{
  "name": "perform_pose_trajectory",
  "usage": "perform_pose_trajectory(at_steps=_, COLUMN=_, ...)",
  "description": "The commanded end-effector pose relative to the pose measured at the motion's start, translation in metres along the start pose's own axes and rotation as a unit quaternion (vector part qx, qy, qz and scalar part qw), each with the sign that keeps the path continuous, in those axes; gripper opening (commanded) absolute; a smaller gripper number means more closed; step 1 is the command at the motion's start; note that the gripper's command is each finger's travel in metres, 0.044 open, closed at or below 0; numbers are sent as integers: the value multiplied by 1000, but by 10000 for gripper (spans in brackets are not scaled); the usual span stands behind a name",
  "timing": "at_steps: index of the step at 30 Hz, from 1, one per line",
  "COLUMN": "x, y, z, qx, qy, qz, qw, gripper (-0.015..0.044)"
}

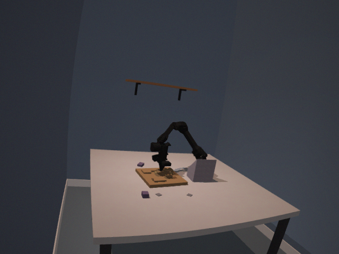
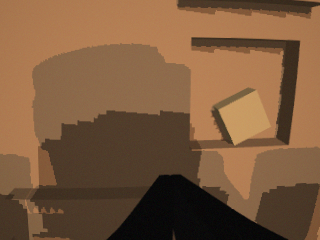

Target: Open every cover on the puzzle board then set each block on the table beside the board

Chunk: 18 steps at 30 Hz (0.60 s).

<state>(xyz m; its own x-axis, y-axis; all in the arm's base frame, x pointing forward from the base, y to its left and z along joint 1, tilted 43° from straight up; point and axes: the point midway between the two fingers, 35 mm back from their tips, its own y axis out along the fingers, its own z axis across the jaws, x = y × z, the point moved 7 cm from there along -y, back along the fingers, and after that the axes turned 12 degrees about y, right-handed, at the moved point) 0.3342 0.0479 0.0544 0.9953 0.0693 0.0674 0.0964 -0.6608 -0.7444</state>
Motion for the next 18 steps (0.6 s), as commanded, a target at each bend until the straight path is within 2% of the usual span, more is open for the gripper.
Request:
perform_pose_trajectory(at_steps=1, x=-2, y=6, z=0, qx=-4, qy=-5, qz=3, qw=1000, gripper=0)
perform_pose_trajectory(at_steps=18, x=-6, y=17, z=-2, qx=-4, qy=-5, qz=3, qw=1000, gripper=0)
